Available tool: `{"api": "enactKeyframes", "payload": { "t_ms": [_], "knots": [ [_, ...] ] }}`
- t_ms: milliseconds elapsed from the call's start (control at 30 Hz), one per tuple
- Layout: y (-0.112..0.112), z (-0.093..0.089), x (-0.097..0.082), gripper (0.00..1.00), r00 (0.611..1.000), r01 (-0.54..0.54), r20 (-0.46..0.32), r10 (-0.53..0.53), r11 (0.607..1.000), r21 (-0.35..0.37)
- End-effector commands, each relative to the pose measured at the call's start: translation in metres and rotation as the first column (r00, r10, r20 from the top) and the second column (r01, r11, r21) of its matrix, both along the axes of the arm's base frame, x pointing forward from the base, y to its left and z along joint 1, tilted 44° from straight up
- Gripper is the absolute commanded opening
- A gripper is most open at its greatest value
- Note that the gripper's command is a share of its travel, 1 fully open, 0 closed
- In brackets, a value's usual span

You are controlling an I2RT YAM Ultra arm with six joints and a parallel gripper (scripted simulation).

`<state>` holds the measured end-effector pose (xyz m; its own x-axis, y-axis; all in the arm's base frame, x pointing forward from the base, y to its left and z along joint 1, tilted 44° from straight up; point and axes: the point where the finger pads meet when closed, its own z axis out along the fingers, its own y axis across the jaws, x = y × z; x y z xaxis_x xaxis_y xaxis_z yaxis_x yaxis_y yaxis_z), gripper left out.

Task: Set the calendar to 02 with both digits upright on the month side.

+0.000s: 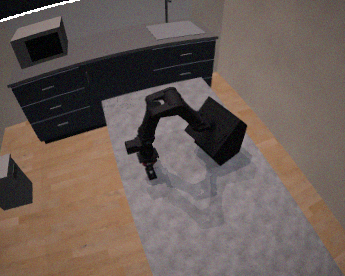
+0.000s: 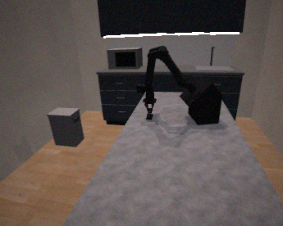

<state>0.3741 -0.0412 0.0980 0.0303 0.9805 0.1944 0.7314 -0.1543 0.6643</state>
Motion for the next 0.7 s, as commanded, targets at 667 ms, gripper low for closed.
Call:
{"api": "enactKeyframes", "payload": {
  "t_ms": [667],
  "knots": [
    [0.0,-0.01,0.012,0.27,1.0,0.007,0.007,-0.007,1.0,-0.007]
  ]
}}
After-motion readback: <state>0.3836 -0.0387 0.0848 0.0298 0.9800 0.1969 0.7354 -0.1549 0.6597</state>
